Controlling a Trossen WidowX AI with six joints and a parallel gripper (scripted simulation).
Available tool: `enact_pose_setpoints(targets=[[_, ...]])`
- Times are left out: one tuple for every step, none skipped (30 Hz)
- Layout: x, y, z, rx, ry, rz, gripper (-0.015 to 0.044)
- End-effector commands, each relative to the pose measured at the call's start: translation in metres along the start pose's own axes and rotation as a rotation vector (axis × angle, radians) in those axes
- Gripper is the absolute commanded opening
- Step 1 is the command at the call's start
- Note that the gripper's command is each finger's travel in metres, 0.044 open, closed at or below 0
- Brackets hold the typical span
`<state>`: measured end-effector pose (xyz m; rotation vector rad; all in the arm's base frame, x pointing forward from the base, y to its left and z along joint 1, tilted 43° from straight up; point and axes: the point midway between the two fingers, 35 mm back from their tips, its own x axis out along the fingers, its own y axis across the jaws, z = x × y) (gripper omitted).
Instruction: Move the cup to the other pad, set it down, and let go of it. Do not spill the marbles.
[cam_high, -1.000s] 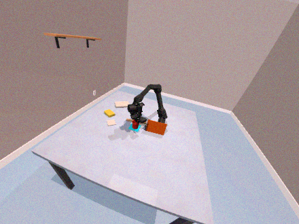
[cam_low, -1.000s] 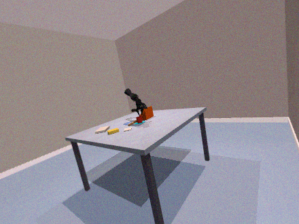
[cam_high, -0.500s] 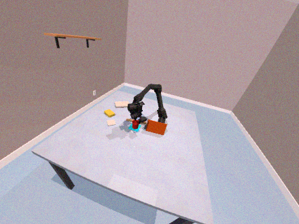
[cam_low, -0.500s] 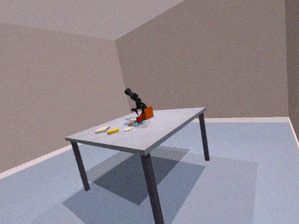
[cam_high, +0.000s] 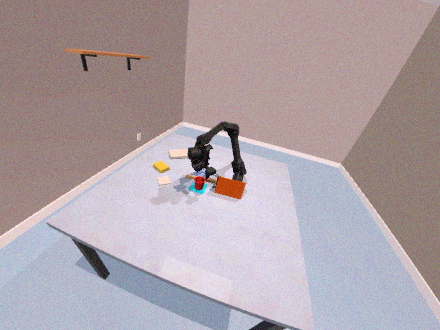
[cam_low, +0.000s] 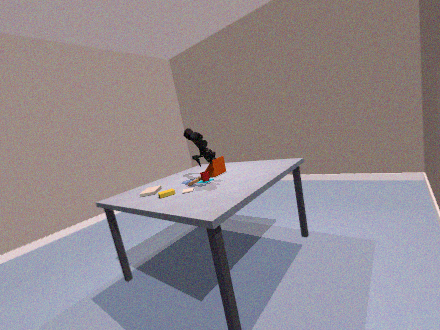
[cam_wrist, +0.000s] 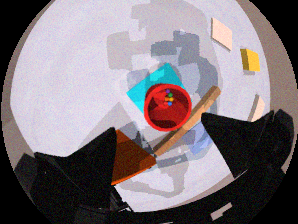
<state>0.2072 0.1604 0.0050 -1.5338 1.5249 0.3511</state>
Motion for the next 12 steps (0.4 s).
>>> enact_pose_setpoints(targets=[[-0.015,0.000,0.000,0.006,0.002,0.008,0.0440],[-0.018,0.000,0.000,0.007,0.002,0.008,0.0440],[-0.021,0.000,0.000,0.007,0.002,0.009,0.0440],[-0.024,0.000,0.001,0.007,0.002,0.009,0.0440],[-0.027,-0.001,0.001,0.007,0.002,0.009,0.0440],[-0.028,-0.001,0.001,0.007,0.002,0.009,0.0440],[-0.029,-0.001,0.001,0.007,0.002,0.009,0.0440],[-0.029,-0.001,0.002,0.008,0.002,0.009,0.0440],[-0.024,-0.001,0.002,0.003,-0.004,0.001,0.0440],[-0.024,-0.001,0.002,0.003,-0.004,0.001,0.0440],[-0.024,-0.001,0.002,0.003,-0.004,0.001,0.0440],[-0.024,-0.001,0.002,0.003,-0.004,0.001,0.0440]])
